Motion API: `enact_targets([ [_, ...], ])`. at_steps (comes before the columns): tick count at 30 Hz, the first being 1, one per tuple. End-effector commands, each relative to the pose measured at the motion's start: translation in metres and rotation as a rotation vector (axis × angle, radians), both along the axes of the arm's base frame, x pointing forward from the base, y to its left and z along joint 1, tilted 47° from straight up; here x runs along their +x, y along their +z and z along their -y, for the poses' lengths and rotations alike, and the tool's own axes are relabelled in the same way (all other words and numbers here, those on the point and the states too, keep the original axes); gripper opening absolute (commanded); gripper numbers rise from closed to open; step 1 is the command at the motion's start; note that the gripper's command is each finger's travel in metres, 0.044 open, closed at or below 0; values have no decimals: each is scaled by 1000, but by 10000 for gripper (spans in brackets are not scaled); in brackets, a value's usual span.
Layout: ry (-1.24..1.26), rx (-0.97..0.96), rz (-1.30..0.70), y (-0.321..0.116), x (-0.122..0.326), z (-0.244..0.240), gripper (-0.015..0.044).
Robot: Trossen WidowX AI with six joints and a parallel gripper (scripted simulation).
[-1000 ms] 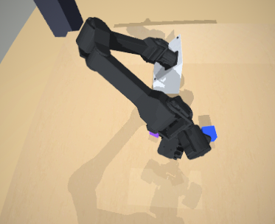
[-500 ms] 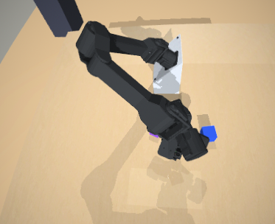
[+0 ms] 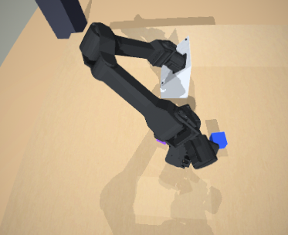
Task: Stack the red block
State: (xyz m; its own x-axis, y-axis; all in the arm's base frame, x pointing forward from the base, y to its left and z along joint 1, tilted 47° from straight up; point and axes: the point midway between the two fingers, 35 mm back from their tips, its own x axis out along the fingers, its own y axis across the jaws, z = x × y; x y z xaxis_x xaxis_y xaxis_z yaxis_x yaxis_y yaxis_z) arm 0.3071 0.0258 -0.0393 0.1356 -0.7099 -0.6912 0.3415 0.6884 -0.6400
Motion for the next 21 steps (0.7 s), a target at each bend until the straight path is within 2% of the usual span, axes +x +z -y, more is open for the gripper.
enact_targets([
  [1, 4, -6, -2, 0, 0, 1, 0],
  [6, 4, -6, -2, 1, 0, -1, 0],
  [21, 1, 0, 0, 0, 0, 0, 394],
])
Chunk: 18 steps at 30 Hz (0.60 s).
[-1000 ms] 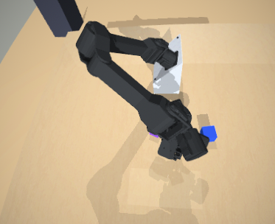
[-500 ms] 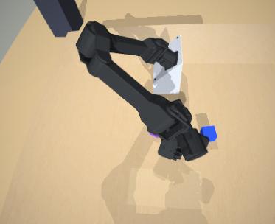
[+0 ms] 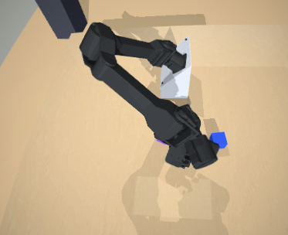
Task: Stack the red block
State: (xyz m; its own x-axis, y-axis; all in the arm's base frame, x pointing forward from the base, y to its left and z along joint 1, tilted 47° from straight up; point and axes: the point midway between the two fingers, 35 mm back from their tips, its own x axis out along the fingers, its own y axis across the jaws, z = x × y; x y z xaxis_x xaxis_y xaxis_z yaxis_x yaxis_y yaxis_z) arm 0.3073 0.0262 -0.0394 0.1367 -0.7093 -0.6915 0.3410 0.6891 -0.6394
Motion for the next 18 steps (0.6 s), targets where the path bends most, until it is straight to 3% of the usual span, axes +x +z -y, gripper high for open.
enact_targets([
  [1, 0, -1, -1, 0, 0, 0, 420],
  [2, 0, -1, -1, 0, 0, 0, 440],
  [18, 0, -1, -1, 0, 0, 0, 440],
])
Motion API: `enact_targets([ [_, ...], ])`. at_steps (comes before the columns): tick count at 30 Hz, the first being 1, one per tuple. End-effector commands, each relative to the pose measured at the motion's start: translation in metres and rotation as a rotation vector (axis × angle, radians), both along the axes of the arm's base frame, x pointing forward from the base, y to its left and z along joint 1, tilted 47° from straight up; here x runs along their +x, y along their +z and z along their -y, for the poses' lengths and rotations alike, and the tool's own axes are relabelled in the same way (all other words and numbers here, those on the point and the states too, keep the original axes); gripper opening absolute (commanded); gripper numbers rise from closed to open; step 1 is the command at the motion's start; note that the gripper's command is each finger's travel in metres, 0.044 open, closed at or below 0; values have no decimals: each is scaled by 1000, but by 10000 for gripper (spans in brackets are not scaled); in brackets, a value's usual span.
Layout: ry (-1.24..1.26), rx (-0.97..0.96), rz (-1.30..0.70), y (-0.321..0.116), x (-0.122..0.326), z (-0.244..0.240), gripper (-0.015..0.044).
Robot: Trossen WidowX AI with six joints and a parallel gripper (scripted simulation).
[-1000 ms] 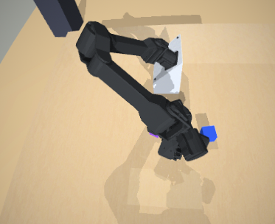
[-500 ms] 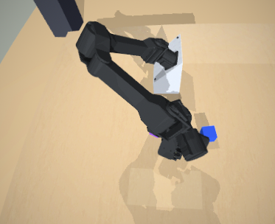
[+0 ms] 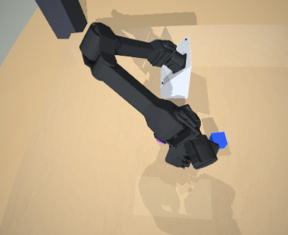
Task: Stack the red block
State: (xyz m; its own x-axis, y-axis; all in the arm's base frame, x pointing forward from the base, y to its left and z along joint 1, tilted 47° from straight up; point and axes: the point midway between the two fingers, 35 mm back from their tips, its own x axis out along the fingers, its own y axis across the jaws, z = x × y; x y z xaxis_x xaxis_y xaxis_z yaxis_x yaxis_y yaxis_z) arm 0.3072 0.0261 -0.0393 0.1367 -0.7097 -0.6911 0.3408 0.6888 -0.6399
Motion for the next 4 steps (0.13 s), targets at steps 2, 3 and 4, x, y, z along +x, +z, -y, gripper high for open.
enact_targets([
  [2, -1, 0, -1, 0, 0, 0, 440],
  [3, -1, 0, -1, 0, 0, 0, 440],
  [4, -1, 0, -1, 0, 0, 0, 440],
])
